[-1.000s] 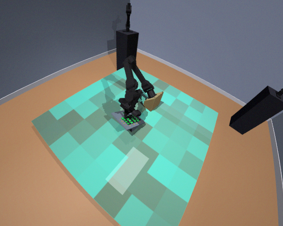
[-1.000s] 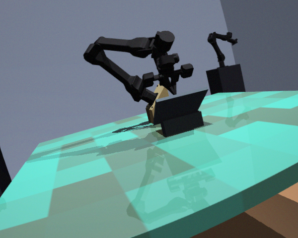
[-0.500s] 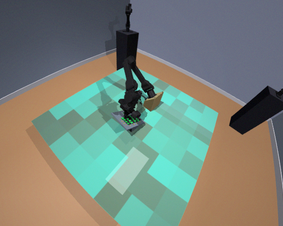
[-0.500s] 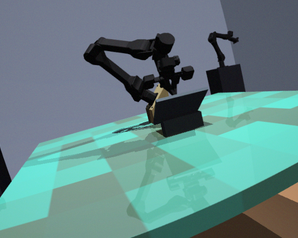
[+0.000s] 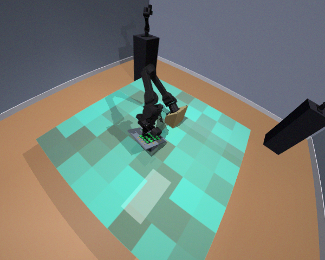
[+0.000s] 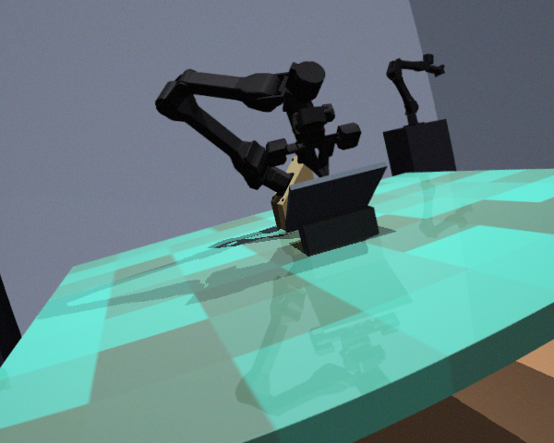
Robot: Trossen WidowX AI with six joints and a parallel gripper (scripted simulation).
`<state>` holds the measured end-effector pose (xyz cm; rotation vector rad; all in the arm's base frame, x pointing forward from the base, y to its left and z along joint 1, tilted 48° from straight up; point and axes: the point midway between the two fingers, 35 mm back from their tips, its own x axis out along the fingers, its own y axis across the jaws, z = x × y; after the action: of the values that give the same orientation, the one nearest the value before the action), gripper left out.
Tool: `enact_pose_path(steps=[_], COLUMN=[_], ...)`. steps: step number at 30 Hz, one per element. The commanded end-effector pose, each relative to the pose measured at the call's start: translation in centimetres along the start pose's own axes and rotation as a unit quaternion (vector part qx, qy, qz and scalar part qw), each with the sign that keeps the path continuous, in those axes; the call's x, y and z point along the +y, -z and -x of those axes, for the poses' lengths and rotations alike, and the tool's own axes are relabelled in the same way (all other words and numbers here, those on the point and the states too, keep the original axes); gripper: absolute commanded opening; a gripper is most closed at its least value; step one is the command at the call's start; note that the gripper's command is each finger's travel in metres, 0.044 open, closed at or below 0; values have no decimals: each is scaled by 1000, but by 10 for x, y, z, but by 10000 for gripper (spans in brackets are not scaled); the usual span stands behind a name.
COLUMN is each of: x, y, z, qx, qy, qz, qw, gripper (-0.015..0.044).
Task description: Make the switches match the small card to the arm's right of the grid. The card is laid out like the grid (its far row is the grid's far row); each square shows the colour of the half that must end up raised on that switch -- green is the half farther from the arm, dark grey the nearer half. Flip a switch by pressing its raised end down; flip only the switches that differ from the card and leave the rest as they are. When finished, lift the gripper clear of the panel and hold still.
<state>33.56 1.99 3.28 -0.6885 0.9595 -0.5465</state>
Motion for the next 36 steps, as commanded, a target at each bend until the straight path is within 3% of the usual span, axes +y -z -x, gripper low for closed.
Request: enact_pose_path(steps=[1,36], x=[1,1], y=[1,1], z=[0,-5], qx=[1,1], qy=[-2,-2], qz=[3,3], qw=[1000,1000], gripper=[0,0])
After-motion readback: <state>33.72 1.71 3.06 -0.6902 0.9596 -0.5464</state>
